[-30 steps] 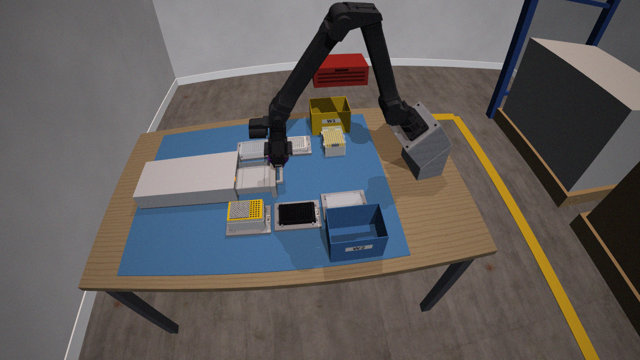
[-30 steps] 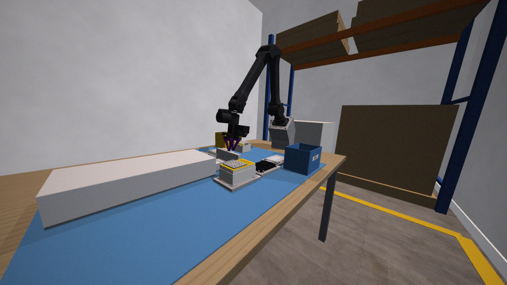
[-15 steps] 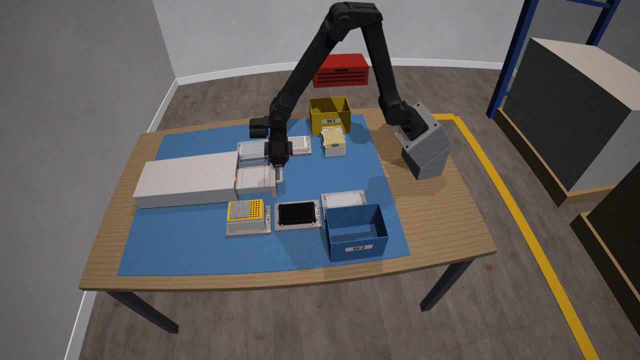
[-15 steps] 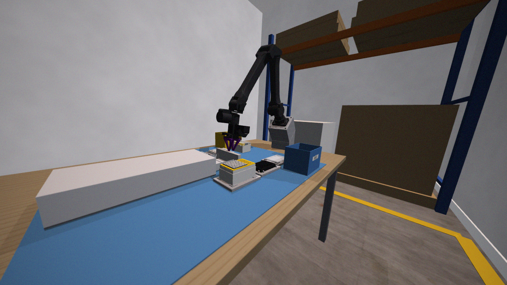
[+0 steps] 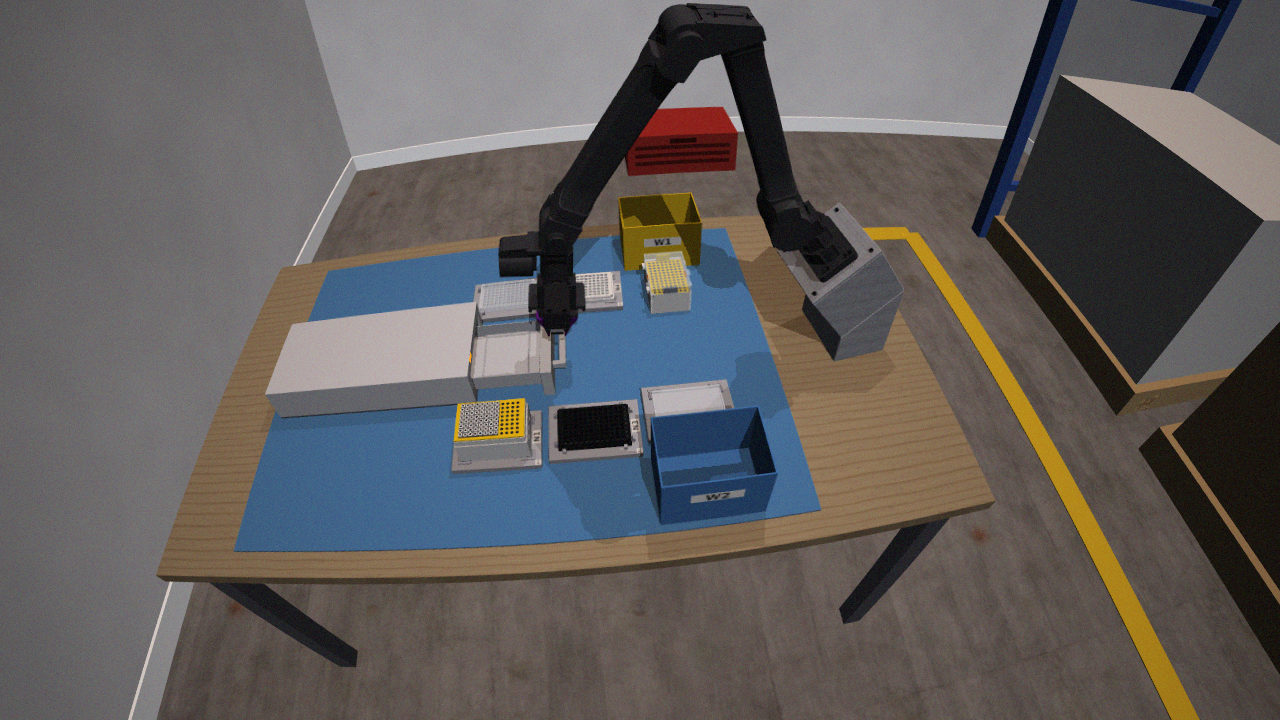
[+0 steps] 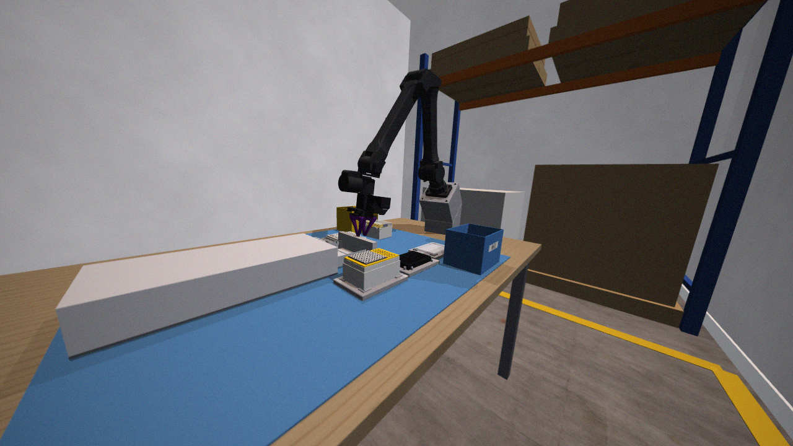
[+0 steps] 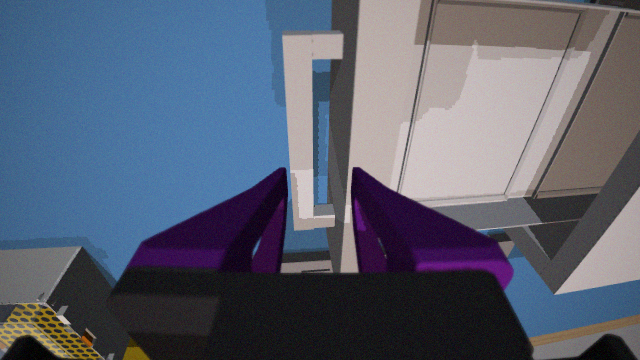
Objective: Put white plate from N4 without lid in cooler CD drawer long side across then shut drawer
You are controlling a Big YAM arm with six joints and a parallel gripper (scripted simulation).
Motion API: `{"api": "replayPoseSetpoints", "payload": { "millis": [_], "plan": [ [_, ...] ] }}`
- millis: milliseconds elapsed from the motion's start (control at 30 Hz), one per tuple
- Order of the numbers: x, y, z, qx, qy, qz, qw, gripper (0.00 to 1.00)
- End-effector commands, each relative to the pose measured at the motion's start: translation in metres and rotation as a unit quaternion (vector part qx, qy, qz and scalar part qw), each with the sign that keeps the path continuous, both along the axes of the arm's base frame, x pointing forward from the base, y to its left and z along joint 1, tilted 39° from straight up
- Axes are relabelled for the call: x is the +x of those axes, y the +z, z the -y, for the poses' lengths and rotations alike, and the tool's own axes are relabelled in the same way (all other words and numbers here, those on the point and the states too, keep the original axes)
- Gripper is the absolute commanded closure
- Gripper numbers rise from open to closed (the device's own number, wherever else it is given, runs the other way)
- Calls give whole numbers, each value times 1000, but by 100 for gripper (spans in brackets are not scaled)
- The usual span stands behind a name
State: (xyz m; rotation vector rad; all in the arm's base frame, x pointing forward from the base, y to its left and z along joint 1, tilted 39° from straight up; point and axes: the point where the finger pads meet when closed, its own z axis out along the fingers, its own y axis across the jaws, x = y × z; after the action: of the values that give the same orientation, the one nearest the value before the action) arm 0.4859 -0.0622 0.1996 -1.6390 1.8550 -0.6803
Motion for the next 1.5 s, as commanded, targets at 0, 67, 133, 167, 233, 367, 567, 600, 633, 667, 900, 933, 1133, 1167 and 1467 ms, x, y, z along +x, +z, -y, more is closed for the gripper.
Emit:
{"api": "replayPoseSetpoints", "payload": {
  "millis": [0, 67, 133, 167, 233, 367, 567, 600, 633, 667, 900, 933, 1133, 1167, 1467],
  "plan": [
    [-3, -54, -11, 11, 6, -50, 999, 70],
    [-3, -54, -11, 11, 6, -50, 999, 70],
    [-3, -54, -11, 11, 6, -50, 999, 70],
    [-3, -54, -11, 11, 6, -50, 999, 70],
    [-3, -54, -11, 11, 6, -50, 999, 70],
    [-5, -56, -11, 11, 6, -50, 999, 70],
    [-8, -58, -11, 12, 6, -54, 998, 70],
    [-9, -59, -12, 12, 6, -55, 998, 70],
    [-9, -59, -12, 12, 6, -55, 998, 70],
    [-9, -59, -12, 12, 6, -55, 998, 70],
    [-9, -59, -12, 12, 6, -55, 998, 70],
    [-9, -59, -12, 12, 6, -55, 998, 70],
    [-9, -59, -12, 12, 6, -55, 998, 70],
    [-9, -59, -12, 12, 6, -55, 998, 70],
    [-9, -59, -12, 12, 6, -55, 998, 70]
  ]
}}
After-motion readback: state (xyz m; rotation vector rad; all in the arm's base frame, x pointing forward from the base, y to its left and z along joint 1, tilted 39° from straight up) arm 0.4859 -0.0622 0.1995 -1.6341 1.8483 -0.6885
